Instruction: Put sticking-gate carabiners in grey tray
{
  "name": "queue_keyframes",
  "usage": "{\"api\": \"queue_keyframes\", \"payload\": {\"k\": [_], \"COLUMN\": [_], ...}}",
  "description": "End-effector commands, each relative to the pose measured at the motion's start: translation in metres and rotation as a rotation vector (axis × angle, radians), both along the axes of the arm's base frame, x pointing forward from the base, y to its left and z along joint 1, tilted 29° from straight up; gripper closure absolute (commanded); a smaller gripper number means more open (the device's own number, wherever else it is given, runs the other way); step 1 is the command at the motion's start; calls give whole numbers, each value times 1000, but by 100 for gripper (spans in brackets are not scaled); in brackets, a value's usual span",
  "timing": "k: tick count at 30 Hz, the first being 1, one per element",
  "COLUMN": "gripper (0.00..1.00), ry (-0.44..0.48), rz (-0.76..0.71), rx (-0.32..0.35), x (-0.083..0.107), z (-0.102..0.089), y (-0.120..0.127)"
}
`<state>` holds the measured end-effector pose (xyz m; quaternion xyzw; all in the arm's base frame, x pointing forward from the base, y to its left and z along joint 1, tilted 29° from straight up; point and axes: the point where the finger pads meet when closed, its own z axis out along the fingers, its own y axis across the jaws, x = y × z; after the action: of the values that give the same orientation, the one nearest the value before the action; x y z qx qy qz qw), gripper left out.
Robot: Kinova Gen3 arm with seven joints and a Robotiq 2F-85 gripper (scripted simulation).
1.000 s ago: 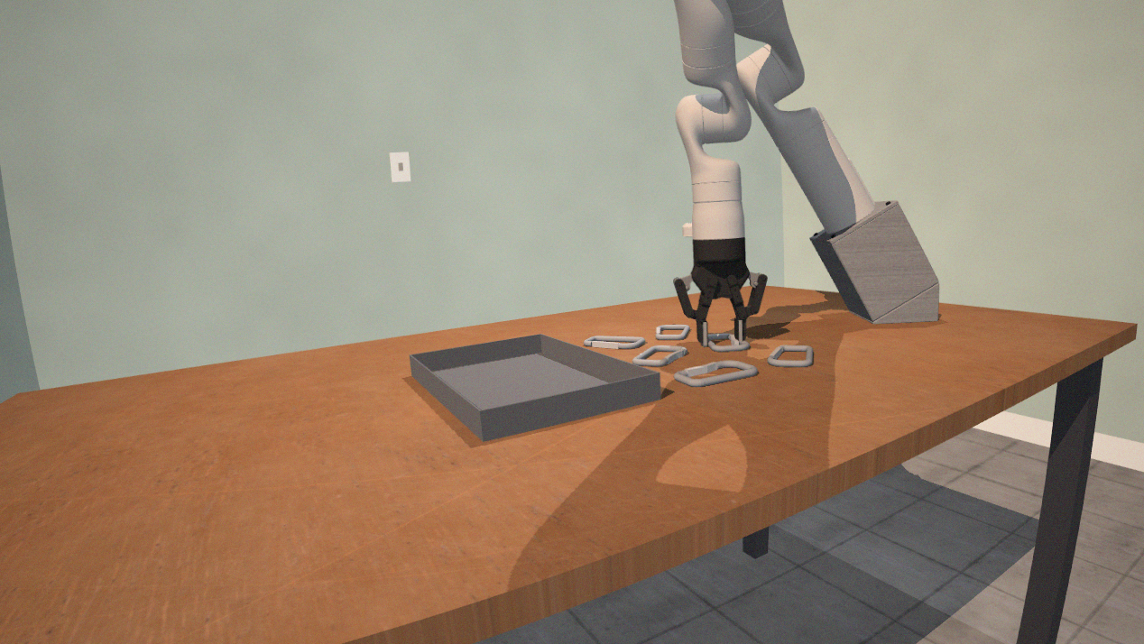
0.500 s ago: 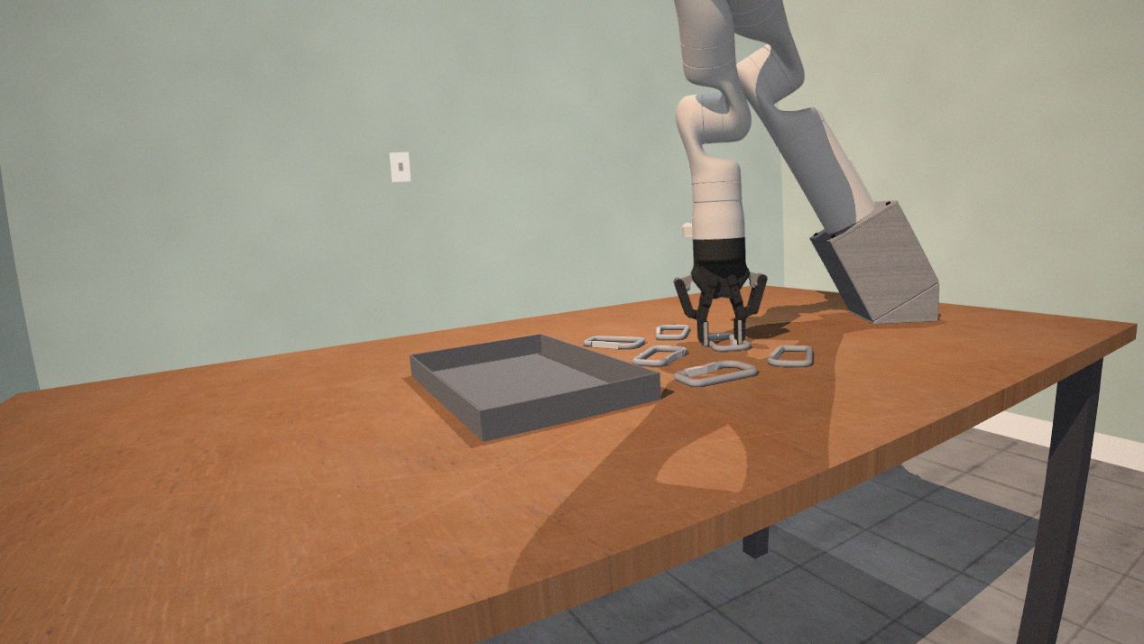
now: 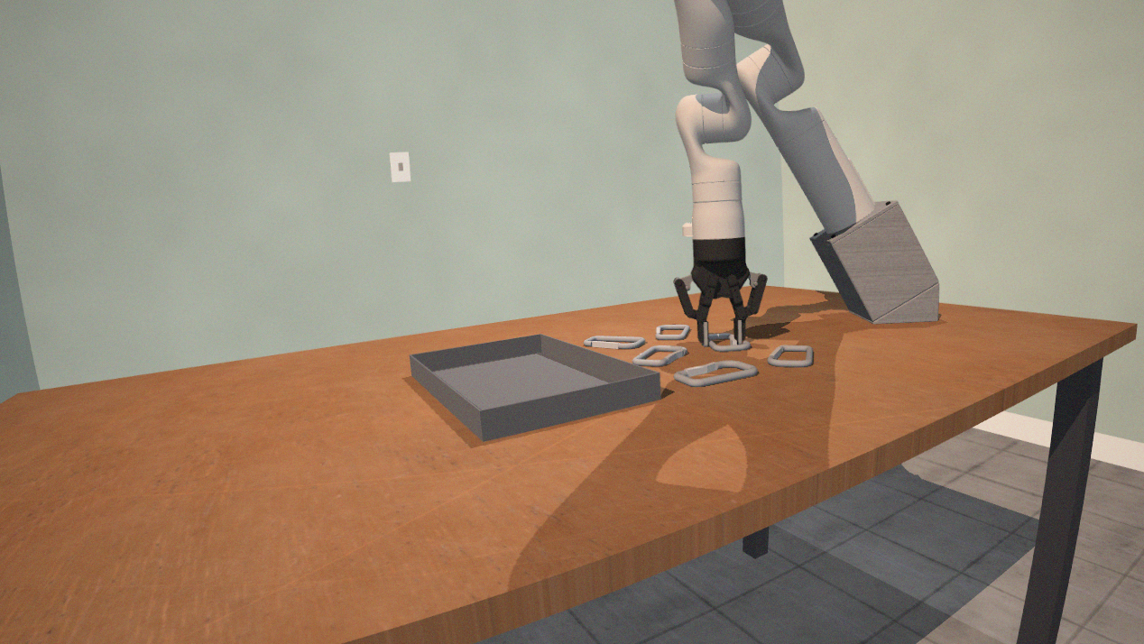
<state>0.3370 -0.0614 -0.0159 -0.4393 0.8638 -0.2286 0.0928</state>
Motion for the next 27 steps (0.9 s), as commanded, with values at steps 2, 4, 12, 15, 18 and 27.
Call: {"api": "queue_keyframes", "payload": {"k": [2,4,12,15,18,27], "gripper": [49,49,49,0,0,0], "ry": [0,0,0,-1,-1,-1], "rz": [0,0,0,0,0,0], "rx": [0,0,0,0,0,0], "x": [0,0,0,0,0,0], "z": [0,0,0,0,0,0], "y": [0,0,0,0,0,0]}}
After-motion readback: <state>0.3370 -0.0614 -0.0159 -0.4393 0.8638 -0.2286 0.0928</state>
